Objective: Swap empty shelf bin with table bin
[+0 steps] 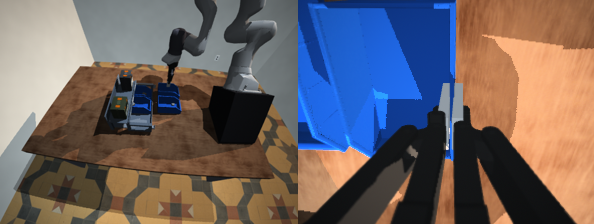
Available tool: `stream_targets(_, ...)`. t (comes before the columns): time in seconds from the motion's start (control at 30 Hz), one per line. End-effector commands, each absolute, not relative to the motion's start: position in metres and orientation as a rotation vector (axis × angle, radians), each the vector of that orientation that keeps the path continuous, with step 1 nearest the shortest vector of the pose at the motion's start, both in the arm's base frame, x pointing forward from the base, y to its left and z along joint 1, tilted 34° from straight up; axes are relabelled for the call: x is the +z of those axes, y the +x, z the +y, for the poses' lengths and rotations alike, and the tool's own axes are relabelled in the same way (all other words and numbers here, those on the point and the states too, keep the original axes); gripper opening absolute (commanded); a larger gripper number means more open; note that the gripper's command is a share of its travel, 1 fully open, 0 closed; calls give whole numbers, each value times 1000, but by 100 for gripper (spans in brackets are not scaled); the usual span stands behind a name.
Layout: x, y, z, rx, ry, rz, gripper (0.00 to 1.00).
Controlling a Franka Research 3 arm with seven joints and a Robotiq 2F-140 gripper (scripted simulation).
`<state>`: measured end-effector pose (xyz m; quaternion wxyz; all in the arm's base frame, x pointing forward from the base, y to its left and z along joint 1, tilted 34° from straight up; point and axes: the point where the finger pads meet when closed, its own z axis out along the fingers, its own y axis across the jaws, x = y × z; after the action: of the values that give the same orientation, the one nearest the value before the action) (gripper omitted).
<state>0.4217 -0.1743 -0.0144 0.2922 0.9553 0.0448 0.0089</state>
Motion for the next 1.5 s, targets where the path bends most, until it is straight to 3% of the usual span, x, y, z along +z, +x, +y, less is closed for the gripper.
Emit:
stream_targets(0.0, -14, 424, -174, 24, 2545, 116, 0)
stream_targets(1.47, -19, 423, -179, 24, 2545, 116, 0)
